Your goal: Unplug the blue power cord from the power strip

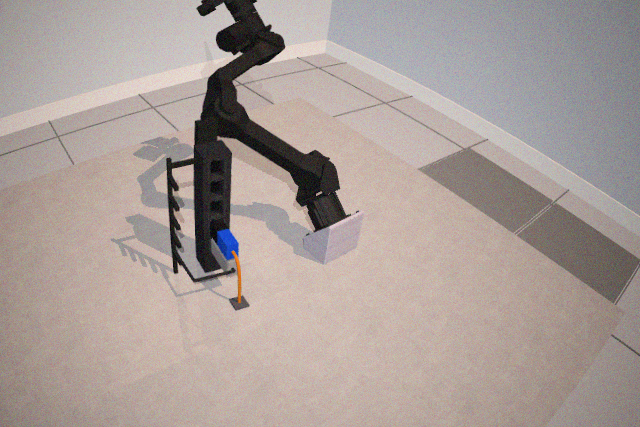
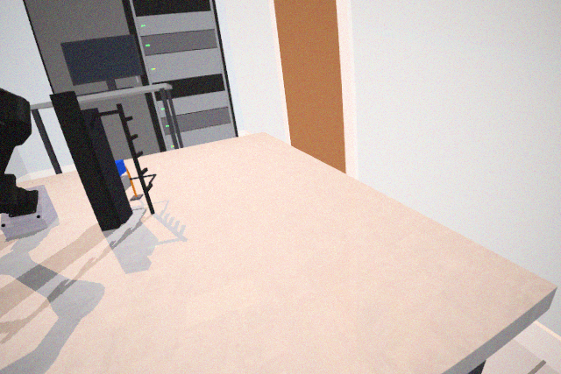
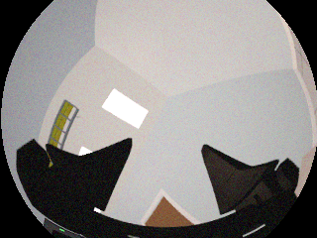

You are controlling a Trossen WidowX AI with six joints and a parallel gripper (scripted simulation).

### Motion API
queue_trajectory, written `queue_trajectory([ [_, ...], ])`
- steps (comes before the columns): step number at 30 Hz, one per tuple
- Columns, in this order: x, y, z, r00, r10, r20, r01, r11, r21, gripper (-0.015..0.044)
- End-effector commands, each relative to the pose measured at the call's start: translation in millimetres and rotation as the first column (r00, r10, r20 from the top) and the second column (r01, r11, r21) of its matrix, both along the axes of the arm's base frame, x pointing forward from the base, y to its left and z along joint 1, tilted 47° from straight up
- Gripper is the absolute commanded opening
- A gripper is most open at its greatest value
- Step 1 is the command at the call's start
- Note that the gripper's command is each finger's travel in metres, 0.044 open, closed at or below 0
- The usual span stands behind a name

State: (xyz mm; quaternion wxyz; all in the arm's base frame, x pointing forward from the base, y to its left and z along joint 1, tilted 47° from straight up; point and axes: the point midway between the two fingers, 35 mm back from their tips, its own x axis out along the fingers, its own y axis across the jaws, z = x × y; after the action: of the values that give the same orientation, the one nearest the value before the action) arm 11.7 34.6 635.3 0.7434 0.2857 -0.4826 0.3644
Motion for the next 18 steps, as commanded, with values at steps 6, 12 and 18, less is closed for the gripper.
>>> queue_trajectory([
  [6,-16,-2,4,0.995,0.087,0.042,-0.087,0.996,0.010,0.0243],
  [12,-50,-13,9,0.957,0.261,0.129,-0.267,0.963,0.024,0.0160],
  [18,-83,-34,12,0.872,0.436,0.224,-0.453,0.891,0.028,0.0160],
])
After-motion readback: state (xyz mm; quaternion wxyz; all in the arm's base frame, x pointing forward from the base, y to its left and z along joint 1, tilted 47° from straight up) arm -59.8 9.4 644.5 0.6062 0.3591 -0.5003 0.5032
